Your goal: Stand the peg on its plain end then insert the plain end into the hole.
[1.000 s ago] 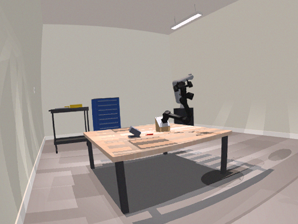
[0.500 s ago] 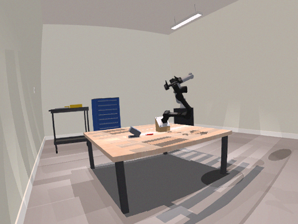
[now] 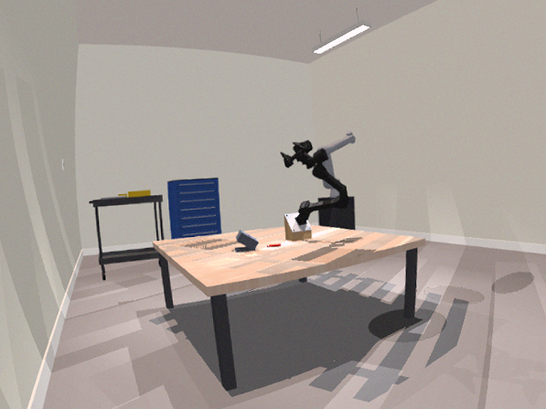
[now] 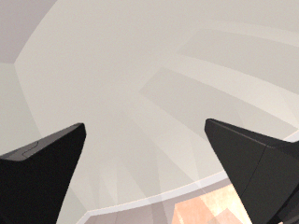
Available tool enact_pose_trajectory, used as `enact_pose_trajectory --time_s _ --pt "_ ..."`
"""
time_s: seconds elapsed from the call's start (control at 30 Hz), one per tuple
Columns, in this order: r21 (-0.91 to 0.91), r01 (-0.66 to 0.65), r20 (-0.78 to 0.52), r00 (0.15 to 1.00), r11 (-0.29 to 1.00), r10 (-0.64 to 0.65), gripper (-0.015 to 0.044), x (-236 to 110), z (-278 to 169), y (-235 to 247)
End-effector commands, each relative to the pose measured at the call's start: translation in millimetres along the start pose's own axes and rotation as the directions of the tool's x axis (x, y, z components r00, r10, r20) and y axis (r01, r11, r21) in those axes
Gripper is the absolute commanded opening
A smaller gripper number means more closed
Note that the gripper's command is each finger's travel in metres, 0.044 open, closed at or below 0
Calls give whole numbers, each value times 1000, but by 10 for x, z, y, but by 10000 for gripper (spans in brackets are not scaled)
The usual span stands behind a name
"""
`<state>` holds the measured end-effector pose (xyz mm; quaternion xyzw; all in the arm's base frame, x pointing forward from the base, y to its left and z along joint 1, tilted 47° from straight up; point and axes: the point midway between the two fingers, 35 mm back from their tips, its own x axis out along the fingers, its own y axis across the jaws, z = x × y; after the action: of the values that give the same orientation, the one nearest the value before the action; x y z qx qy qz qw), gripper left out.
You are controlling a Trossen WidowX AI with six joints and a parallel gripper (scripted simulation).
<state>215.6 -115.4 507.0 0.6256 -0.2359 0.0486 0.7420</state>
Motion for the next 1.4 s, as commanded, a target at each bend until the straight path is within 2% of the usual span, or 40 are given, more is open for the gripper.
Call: enact_pose_trajectory --time_s 0.0,0.2,0.4,0.67,1.03,1.37 --pt "-23 64 -28 998 998 -64 440 90 -16 -205" --pt "-81 197 -132 970 977 -206 440 254 -188 -706" --pt "-122 263 -189 941 957 -283 440 312 -293 -980" --pt "-230 386 -311 841 894 -443 440 354 -528 -1580" --pt "-390 494 -502 593 777 -630 440 200 -980 -2444" --pt "-520 490 -651 303 700 -696 440 -153 -1436 -3050"
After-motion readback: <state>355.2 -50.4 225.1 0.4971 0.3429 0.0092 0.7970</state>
